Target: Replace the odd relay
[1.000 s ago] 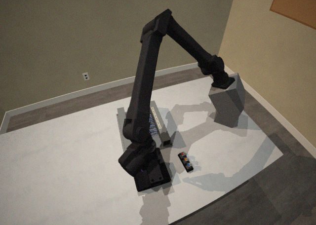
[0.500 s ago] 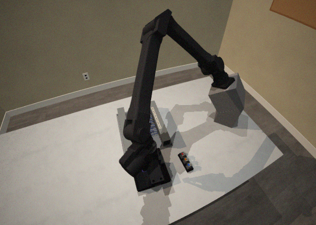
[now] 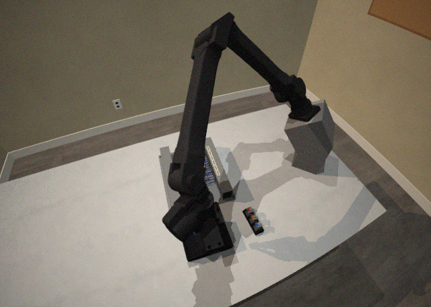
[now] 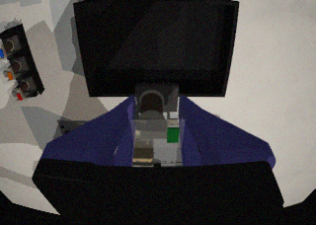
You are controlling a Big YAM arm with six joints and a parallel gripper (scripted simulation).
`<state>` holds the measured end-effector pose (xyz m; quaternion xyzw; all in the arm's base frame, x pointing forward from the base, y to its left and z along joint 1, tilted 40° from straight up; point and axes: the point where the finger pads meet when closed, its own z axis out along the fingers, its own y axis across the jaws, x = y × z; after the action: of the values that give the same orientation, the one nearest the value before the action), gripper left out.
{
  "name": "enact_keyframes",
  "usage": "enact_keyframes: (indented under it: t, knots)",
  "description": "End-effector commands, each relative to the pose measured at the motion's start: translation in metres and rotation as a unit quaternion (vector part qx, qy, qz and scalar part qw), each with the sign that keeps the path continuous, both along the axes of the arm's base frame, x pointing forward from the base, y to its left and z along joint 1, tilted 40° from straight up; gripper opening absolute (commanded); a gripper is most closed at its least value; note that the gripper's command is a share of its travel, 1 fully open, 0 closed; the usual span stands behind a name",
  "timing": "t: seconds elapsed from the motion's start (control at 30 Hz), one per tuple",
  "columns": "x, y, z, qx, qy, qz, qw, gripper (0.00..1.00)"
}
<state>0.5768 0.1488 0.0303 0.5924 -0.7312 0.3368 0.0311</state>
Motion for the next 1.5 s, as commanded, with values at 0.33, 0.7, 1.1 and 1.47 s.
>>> enact_keyframes:
  t: [0.33, 0.7, 1.1, 1.47]
  knots:
    - [0.015, 0.021, 0.024, 0.01, -0.021, 0.012, 1.0, 0.0]
    - [0.023, 0.005, 0.01, 0.009, -0.021, 0.004, 1.0, 0.0]
    - [0.028, 0.005, -0.005, 0.01, -0.022, 0.013, 1.0, 0.0]
    - [0.028, -0.025, -0.037, 0.004, -0.008, 0.003, 1.0, 0.0]
